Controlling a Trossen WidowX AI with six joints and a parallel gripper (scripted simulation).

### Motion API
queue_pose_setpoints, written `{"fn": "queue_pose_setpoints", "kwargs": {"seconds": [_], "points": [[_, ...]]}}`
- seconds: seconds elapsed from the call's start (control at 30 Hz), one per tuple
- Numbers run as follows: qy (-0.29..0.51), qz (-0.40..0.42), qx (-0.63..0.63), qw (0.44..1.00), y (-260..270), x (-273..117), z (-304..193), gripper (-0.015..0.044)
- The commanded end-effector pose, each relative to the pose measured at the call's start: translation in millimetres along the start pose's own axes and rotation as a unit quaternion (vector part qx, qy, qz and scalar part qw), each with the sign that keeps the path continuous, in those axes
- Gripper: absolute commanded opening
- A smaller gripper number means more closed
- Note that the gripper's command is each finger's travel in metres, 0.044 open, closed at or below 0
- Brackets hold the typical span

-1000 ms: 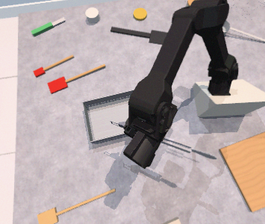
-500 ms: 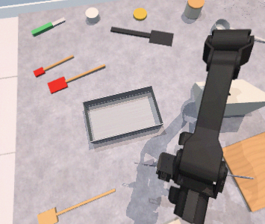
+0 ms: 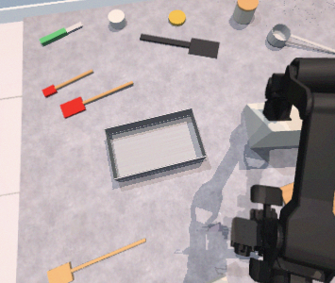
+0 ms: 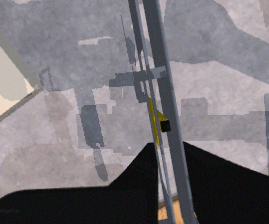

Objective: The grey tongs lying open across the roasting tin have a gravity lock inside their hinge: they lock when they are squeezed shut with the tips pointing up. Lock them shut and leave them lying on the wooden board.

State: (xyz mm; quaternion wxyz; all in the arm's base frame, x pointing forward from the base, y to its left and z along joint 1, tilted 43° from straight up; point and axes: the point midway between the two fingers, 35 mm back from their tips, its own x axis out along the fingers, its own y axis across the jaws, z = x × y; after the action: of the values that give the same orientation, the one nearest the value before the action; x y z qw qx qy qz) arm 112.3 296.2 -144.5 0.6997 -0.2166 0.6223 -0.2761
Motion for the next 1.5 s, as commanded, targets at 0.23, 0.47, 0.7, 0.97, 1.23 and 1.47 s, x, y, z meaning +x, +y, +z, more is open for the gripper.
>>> {"fn": "queue_pose_setpoints", "kwargs": {"seconds": [0.23,0.47,0.7,0.97,1.23,1.47], "points": [[0.0,0.02,-0.075,0.997,5,-19,-74,-0.015],[0.003,0.026,-0.124,0.992,1,-26,-124,-0.015],[0.005,0.029,-0.173,0.984,-9,-29,-173,-0.015],[0.008,0.028,-0.228,0.973,-26,-27,-224,-0.015],[0.01,0.022,-0.28,0.96,-50,-22,-275,-0.015],[0.01,0.012,-0.326,0.945,-77,-12,-317,-0.015]]}}
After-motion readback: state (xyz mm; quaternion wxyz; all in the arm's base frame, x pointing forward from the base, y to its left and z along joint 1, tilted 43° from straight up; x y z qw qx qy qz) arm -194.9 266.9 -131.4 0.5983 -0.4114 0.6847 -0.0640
